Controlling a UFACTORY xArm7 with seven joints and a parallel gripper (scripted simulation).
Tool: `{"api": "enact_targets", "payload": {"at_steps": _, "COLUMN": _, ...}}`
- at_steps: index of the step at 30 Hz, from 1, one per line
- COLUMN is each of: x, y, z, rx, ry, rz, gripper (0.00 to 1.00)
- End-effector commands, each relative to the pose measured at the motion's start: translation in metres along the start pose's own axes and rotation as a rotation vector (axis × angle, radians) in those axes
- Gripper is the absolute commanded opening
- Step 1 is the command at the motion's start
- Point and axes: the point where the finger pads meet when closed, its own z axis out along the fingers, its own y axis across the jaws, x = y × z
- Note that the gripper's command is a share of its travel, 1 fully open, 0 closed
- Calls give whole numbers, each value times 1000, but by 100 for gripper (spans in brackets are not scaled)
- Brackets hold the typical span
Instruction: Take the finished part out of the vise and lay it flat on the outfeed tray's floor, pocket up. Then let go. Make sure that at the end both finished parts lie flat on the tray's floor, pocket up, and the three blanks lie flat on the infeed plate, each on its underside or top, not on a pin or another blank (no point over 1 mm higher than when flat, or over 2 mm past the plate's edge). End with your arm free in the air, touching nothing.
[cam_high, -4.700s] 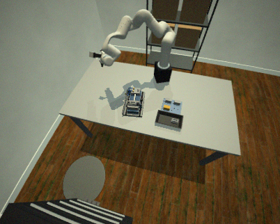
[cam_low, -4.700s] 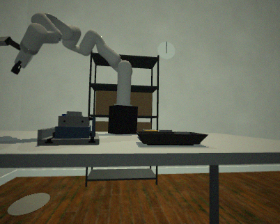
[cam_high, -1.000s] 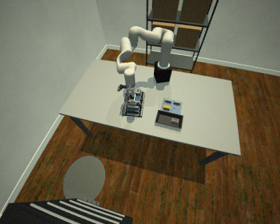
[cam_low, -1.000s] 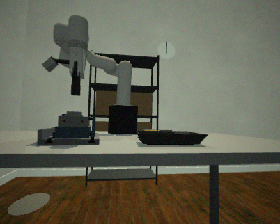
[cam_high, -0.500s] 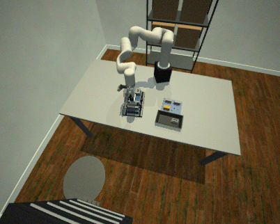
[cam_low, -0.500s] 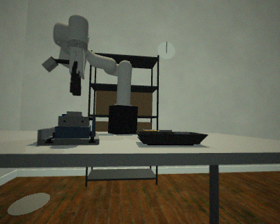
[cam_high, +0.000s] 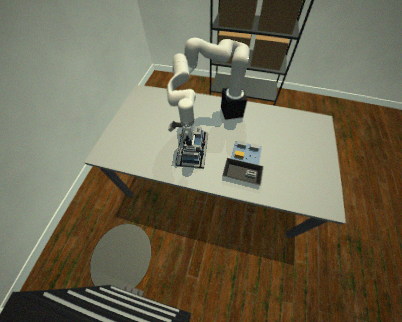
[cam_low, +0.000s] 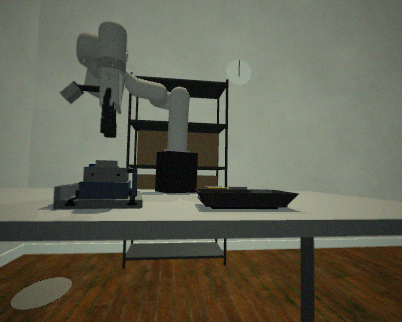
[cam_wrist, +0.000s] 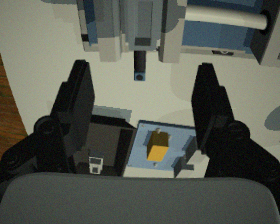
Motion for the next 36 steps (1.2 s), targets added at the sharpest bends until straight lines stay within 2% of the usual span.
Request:
{"api": "enact_targets", "payload": {"at_steps": 1, "x": 0, "y": -1, "z": -2, "rx": 4, "ry": 2, "rz": 0, "gripper": 69}}
{"api": "enact_targets", "payload": {"at_steps": 19, "x": 0, "y": -1, "z": 0, "rx": 4, "ry": 2, "rz": 0, "gripper": 69}}
{"api": "enact_targets", "payload": {"at_steps": 36, "x": 1, "y": -1, "z": 20, "rx": 4, "ry": 2, "rz": 0, "gripper": 69}}
